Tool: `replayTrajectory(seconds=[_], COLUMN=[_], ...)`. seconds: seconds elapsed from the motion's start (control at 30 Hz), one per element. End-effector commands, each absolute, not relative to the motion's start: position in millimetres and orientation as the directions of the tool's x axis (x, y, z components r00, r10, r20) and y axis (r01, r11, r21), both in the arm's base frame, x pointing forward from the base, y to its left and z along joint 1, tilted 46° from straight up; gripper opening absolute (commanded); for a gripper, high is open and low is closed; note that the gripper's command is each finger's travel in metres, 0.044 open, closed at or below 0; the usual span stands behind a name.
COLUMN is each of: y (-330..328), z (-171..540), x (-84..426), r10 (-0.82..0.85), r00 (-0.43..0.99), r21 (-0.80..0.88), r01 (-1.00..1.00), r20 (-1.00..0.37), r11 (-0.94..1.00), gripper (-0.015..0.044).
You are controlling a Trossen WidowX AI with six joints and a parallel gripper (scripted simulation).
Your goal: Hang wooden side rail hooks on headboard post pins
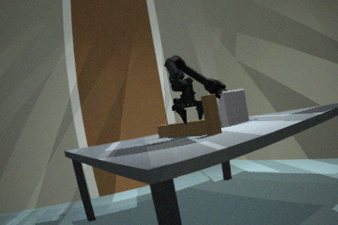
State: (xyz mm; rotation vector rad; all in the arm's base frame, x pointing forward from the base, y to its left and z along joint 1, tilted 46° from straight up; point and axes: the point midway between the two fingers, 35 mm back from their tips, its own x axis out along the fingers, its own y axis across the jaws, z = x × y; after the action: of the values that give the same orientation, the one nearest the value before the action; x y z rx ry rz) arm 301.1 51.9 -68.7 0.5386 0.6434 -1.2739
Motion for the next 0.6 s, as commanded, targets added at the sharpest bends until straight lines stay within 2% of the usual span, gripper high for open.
replayTrajectory(seconds=[0.0,0.57], y=[45,24], z=[-76,-95], x=[300,303], r10=[-0.699,-0.701], r00=[0.156,0.158], r21=[0.002,0.004], r01=[0.976,0.977], r20=[-0.698,-0.696], r11=[0.216,0.215], gripper=[0.0440,0.0440])
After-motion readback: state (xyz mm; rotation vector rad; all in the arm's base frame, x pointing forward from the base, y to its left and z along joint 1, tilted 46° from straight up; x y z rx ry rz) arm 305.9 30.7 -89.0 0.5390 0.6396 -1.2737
